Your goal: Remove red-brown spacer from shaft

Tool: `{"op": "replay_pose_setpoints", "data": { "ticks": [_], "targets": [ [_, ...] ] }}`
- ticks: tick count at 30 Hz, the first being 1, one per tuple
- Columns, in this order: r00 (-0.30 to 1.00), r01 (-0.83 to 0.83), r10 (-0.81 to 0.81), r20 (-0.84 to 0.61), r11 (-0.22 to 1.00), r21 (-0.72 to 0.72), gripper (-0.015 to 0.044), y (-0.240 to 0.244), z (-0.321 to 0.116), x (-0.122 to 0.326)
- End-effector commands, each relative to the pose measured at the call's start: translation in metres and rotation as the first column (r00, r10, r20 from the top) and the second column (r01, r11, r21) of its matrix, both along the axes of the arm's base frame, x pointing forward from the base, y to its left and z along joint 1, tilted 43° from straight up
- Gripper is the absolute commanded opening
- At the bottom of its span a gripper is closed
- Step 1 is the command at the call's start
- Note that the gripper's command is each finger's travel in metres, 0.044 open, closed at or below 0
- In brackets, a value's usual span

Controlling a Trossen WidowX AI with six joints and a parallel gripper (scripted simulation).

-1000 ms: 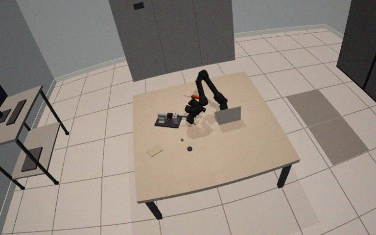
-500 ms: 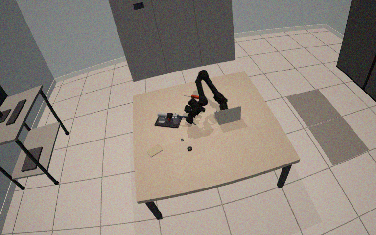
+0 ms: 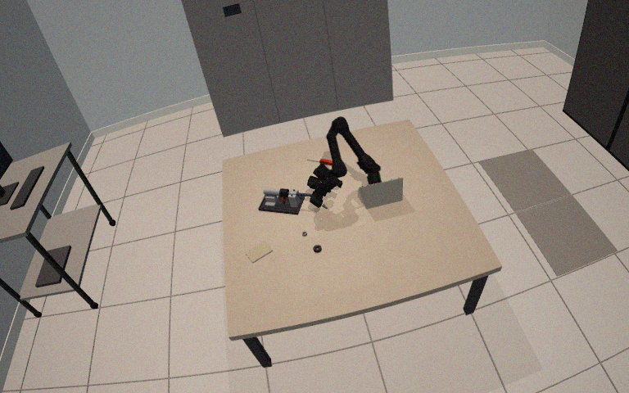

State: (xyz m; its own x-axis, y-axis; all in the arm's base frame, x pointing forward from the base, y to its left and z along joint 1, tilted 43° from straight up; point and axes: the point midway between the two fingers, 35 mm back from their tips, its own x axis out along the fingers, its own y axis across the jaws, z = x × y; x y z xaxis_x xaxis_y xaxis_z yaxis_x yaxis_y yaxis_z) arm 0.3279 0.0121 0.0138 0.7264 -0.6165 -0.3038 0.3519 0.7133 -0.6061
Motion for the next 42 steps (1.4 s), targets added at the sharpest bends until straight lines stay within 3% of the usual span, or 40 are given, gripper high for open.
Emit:
{"op": "replay_pose_setpoints", "data": {
  "ticks": [1,42],
  "targets": [
    [1.000,-0.004,0.004,0.002,1.000,0.000,0.0000,0.000,0.001,0.003],
    [1.000,-0.004,0.004,0.002,1.000,0.000,0.0000,-0.002,0.005,0.014]
  ]
}}
